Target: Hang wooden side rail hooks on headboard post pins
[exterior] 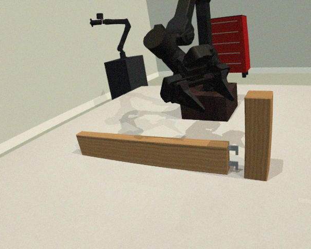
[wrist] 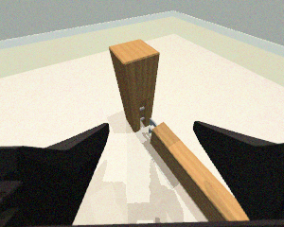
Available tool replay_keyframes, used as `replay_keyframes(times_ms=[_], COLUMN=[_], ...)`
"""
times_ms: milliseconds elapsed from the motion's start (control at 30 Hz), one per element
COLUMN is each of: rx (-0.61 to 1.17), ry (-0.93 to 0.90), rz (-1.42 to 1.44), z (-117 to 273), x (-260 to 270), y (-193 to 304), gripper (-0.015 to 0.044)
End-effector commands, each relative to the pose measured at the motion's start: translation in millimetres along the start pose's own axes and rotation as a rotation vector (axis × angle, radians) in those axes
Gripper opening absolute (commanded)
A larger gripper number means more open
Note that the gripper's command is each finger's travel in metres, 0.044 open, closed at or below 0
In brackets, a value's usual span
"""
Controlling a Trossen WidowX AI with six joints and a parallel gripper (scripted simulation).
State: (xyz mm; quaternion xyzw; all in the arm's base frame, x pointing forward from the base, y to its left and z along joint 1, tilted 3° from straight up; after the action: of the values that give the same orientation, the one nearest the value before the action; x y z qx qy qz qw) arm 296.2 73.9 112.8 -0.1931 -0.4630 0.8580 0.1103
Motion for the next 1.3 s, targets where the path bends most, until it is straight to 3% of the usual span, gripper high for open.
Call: replay_keyframes(times_ms=[0, 467, 867, 1267], rx=[-0.002, 0.012, 0.274, 0.516], ry=[-0.004, -0.004, 0.074, 0.352], rz=[0.009, -0.036, -0.82, -1.541], z=[-1, -1, -13, -15], x=[0, -2, -35, -58], y=[1, 1, 0, -5], gripper=[0.044, 0.044, 0.044, 0.044])
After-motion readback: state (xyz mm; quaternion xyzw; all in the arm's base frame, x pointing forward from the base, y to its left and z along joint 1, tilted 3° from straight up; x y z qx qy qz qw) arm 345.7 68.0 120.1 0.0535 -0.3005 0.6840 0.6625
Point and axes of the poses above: the point midway between the two fingers, 35 mm back from their tips, its own z axis back along the fingers, its own x axis across the jaws, y = z × x, the point moved 4 cm from there along z, back along the fingers, and after that the axes turned 13 degrees about z, right-handed, at the moved point
